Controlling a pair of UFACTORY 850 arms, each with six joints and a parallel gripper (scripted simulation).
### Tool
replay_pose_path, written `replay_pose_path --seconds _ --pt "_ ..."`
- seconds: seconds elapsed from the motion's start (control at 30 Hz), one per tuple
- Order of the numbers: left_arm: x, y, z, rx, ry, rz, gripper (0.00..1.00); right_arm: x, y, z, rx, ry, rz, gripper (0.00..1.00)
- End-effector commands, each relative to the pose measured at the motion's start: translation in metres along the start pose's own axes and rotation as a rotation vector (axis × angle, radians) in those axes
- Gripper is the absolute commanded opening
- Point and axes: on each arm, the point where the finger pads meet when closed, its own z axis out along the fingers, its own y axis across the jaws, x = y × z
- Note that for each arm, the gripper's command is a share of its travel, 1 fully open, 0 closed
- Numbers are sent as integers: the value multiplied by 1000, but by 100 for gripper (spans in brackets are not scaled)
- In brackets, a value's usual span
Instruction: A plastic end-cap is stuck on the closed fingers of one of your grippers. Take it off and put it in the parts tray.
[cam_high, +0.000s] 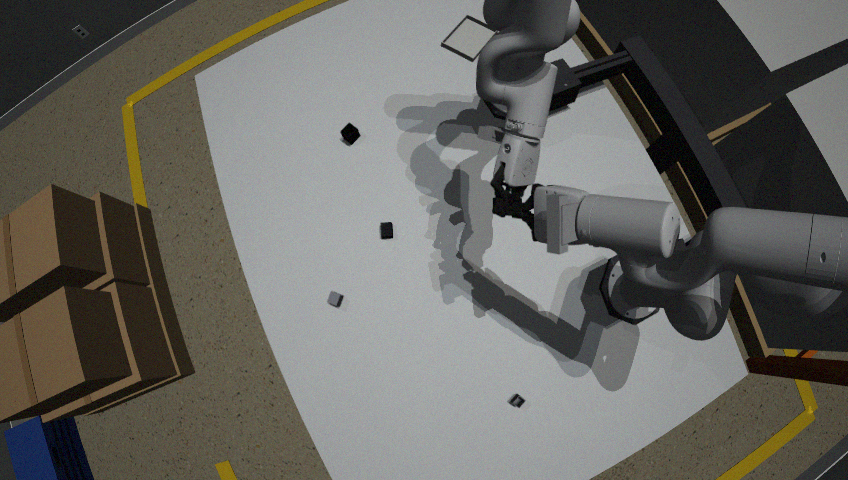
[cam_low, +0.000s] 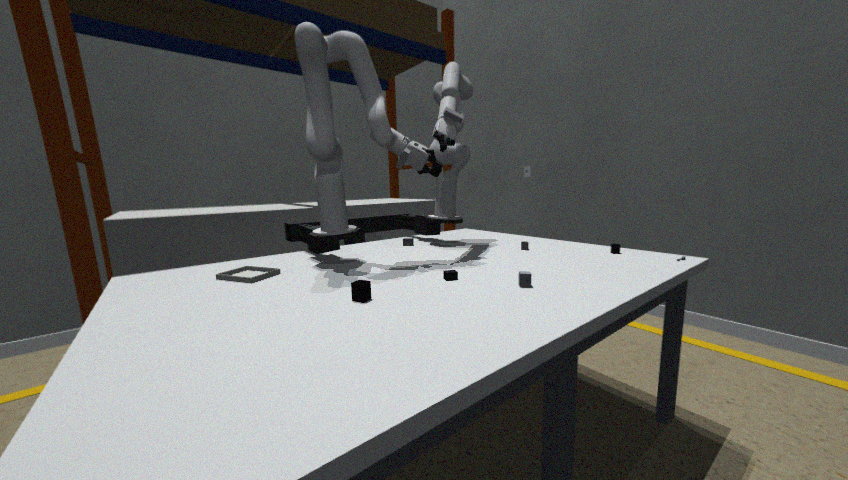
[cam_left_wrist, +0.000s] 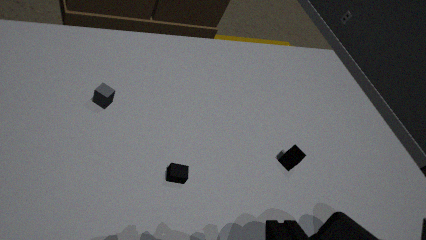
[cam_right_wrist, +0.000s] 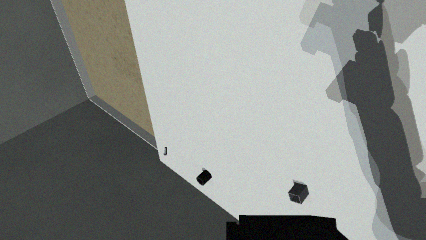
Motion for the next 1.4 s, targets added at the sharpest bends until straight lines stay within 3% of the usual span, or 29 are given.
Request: replay_pose_path --seconds 0.0,1.37 --pt "2 0 0 1 -1 14 0 -1 -1 0 1 -1 0 0" --pt "9 -2 4 4 -13 21 0 -1 -1 0 1 -1 0 0"
